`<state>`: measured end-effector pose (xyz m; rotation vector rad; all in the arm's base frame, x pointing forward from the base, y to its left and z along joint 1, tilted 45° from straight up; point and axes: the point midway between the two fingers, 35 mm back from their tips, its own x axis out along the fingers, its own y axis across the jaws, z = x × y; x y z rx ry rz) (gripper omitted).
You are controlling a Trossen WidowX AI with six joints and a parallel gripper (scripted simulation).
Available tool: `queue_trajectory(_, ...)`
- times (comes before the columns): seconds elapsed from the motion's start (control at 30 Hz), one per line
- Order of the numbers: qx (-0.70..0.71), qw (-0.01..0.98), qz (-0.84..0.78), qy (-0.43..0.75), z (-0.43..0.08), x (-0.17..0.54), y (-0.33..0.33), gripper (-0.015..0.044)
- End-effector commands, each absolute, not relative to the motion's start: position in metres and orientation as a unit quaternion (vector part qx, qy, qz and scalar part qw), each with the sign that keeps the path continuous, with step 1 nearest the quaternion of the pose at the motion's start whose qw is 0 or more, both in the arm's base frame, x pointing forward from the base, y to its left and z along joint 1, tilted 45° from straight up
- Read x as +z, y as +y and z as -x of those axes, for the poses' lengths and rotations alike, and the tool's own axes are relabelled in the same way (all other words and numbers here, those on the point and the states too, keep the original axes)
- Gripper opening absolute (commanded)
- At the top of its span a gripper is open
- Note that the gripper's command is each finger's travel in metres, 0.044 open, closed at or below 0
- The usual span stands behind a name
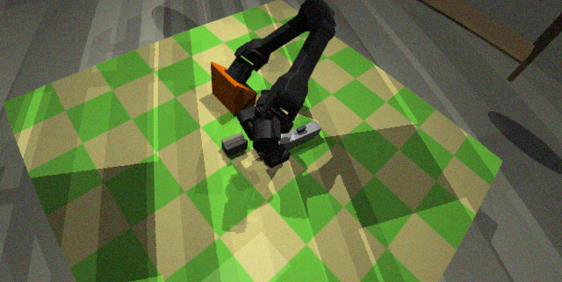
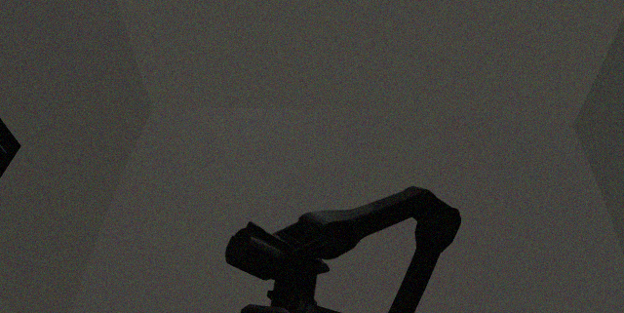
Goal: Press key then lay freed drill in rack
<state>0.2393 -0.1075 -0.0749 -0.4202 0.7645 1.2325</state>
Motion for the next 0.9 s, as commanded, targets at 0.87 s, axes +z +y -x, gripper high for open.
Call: queue_trajectory(0.87, 0.560, 0.728, 0.190, 0.346, -0.247, -0.094, -0.073, 0.0387)
